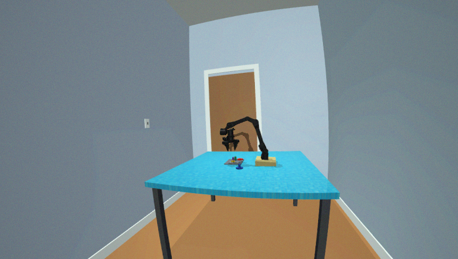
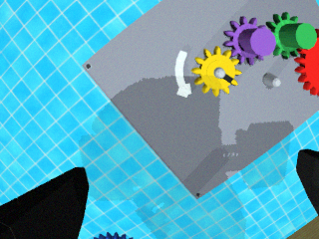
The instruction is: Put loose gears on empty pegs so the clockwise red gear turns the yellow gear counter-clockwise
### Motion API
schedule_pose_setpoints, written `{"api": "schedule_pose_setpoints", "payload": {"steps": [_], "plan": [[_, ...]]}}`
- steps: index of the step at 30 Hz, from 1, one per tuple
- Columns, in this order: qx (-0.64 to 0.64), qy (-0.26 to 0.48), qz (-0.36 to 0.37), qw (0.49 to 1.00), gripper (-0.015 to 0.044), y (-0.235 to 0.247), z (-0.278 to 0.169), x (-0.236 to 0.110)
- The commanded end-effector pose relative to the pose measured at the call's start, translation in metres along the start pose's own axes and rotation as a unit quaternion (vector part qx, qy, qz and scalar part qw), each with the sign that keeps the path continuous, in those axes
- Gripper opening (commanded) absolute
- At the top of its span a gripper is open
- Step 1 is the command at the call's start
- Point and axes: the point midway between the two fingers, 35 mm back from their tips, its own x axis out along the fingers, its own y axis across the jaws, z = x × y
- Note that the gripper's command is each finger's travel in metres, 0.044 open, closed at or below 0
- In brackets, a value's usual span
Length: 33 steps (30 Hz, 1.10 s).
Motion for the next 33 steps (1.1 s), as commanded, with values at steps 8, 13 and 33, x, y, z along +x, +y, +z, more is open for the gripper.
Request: {"api": "schedule_pose_setpoints", "payload": {"steps": [8,13,33], "plan": [[-0.004,0.002,0.011,1.0,0.044,0.107,-0.15,-0.027],[-0.005,0.008,0.01,1.0,0.044,0.123,-0.228,-0.037],[-0.005,0.009,0.01,1.0,0.044,0.124,-0.239,-0.038]]}}
